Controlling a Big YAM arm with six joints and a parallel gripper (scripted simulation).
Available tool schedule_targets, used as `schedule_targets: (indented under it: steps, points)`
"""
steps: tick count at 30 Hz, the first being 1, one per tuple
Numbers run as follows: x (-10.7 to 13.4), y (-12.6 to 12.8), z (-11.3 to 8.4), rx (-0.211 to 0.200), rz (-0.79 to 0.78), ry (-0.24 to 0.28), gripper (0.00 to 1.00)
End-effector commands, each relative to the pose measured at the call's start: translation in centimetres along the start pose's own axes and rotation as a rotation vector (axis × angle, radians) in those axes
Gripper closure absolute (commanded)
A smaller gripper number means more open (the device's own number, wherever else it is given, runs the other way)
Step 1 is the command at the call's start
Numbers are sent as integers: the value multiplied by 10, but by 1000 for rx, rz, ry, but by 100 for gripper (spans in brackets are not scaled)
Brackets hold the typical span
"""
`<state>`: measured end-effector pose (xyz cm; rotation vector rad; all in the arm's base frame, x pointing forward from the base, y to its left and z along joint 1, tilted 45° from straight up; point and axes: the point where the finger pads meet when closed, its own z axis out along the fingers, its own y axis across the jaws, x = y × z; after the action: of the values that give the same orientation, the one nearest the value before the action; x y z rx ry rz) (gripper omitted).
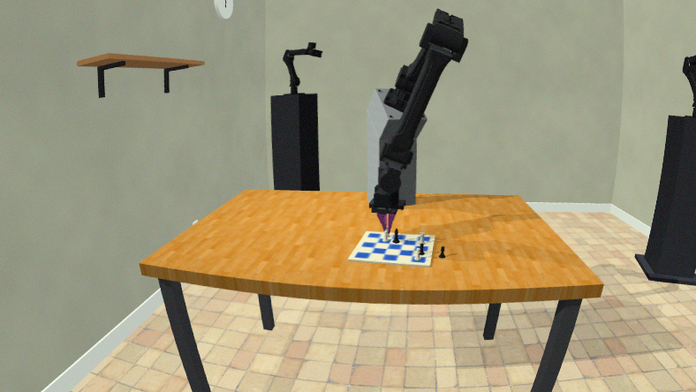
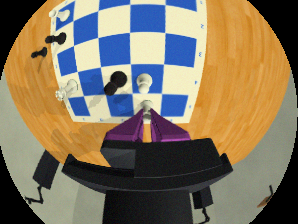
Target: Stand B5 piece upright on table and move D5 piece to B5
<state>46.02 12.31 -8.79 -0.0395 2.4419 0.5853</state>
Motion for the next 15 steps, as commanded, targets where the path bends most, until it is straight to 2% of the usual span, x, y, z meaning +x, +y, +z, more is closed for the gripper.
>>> schedule_targets:
  steps: [1,9,10,14,15]
  points:
    - [-3,3,3,-5,4,-11,100]
    - [-3,3,3,-5,4,-11,100]
    - [-3,3,3,-5,4,-11,93]
    - [-3,3,3,-5,4,-11,93]
    - [-3,3,3,-5,4,-11,87]
